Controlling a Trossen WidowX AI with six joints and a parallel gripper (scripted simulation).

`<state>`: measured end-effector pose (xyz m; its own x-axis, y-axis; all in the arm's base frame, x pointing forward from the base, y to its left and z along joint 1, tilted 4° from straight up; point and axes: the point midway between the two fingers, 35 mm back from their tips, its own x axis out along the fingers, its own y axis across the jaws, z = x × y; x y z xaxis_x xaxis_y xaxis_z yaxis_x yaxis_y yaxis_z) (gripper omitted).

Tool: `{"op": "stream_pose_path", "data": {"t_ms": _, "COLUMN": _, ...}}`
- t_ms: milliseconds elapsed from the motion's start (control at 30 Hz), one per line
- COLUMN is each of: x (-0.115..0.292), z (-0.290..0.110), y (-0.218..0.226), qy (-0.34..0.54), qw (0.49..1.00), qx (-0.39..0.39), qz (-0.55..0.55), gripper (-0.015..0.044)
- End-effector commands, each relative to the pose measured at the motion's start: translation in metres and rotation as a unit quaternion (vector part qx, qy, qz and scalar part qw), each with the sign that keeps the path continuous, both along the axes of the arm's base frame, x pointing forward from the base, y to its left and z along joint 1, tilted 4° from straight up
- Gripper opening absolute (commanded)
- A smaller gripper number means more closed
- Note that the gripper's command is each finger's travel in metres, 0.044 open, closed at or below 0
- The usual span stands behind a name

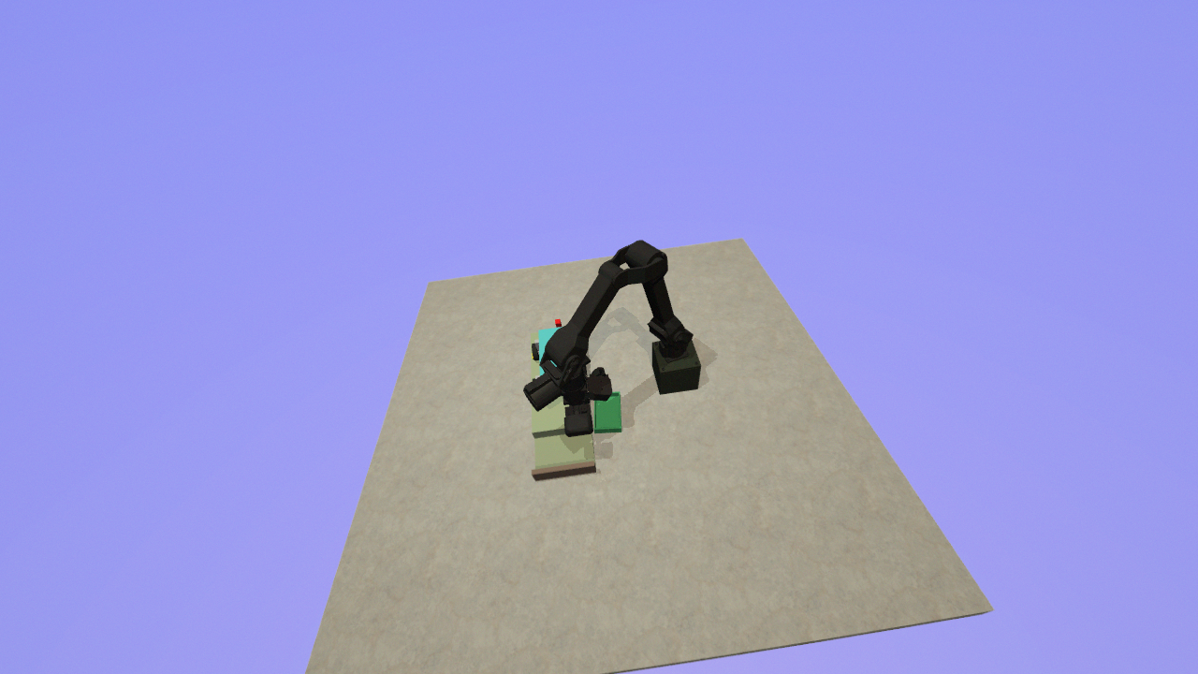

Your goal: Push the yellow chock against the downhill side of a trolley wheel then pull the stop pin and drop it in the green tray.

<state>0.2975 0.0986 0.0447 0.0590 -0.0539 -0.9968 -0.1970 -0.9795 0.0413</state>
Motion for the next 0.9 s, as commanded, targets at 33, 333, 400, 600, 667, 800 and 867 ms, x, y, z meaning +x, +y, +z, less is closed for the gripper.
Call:
{"op": "stream_pose_path", "data": {"t_ms": 33, "x": -0.001, "z": 0.000, "y": -0.006, "qy": 0.001, "qw": 1.000, "qx": -0.002, "qz": 0.002, "gripper": 0.0000}}
{"op": "stream_pose_path", "data": {"t_ms": 333, "x": -0.001, "z": 0.002, "y": -0.014, "qy": 0.001, "qw": 1.000, "qx": -0.003, "qz": 0.002, "gripper": 0.0000}}
{"op": "stream_pose_path", "data": {"t_ms": 400, "x": -0.001, "z": 0.003, "y": -0.016, "qy": 0.001, "qw": 1.000, "qx": -0.003, "qz": 0.002, "gripper": 0.0000}}
{"op": "stream_pose_path", "data": {"t_ms": 600, "x": -0.001, "z": 0.004, "y": -0.021, "qy": 0.001, "qw": 1.000, "qx": -0.003, "qz": 0.002, "gripper": 0.0000}}
{"op": "stream_pose_path", "data": {"t_ms": 667, "x": -0.001, "z": 0.004, "y": -0.023, "qy": 0.001, "qw": 1.000, "qx": -0.003, "qz": 0.002, "gripper": 0.0000}}
{"op": "stream_pose_path", "data": {"t_ms": 800, "x": -0.001, "z": 0.005, "y": -0.026, "qy": 0.001, "qw": 1.000, "qx": -0.003, "qz": 0.002, "gripper": 0.0000}}
{"op": "stream_pose_path", "data": {"t_ms": 867, "x": -0.001, "z": 0.005, "y": -0.028, "qy": 0.001, "qw": 1.000, "qx": -0.003, "qz": 0.002, "gripper": 0.0000}}
